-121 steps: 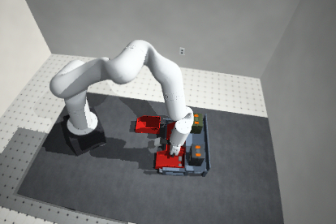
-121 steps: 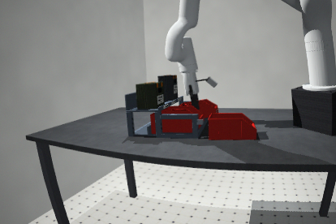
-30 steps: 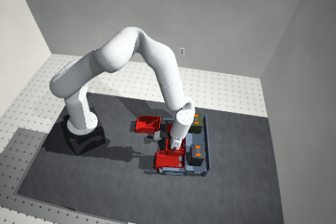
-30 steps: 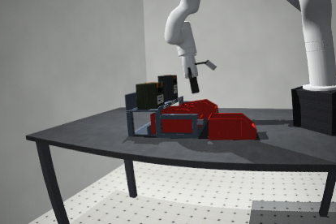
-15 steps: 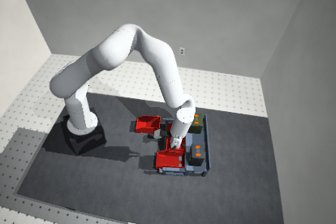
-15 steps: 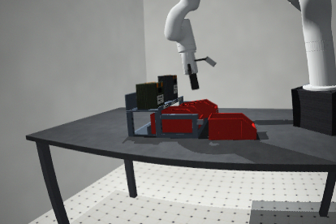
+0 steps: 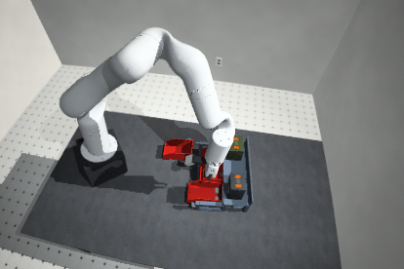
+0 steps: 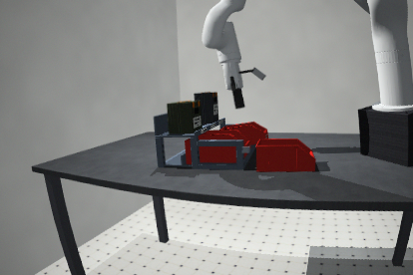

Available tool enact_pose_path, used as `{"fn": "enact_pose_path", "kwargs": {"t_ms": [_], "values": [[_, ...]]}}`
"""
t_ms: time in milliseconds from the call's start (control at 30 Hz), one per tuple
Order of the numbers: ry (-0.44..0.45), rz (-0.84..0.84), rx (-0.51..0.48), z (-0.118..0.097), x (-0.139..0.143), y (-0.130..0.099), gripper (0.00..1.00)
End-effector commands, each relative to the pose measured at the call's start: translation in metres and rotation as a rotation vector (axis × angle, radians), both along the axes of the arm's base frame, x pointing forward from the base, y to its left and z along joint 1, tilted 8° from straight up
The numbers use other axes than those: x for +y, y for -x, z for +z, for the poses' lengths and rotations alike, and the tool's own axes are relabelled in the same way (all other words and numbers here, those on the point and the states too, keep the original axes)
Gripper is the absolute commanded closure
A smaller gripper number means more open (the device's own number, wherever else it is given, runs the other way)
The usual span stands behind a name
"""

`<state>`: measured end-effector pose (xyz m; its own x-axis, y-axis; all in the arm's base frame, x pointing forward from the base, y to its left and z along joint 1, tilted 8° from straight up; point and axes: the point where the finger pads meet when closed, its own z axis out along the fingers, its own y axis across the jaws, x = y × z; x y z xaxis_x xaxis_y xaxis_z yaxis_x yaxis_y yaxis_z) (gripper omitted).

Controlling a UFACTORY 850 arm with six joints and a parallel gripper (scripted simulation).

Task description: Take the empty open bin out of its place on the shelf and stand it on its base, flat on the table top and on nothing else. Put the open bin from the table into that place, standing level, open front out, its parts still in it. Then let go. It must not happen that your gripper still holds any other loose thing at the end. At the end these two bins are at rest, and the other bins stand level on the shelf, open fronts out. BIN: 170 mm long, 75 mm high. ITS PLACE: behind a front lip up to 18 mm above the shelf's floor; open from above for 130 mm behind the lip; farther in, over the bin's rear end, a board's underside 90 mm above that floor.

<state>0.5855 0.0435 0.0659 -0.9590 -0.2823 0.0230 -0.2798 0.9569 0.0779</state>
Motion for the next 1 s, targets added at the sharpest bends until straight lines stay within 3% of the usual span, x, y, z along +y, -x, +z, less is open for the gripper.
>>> {"fn": "enact_pose_path", "kwargs": {"t_ms": [0,133,167,967], "values": [[0.0,0.0,-0.002,0.0015,-0.0001,-0.0008,0.9],[0.0,0.0,-0.002,0.0015,-0.0001,-0.0008,0.9],[0.0,0.0,-0.002,0.0015,-0.0001,-0.0008,1.0],[-0.001,0.002,-0.002,0.0014,-0.0001,-0.0007,1.0]]}}
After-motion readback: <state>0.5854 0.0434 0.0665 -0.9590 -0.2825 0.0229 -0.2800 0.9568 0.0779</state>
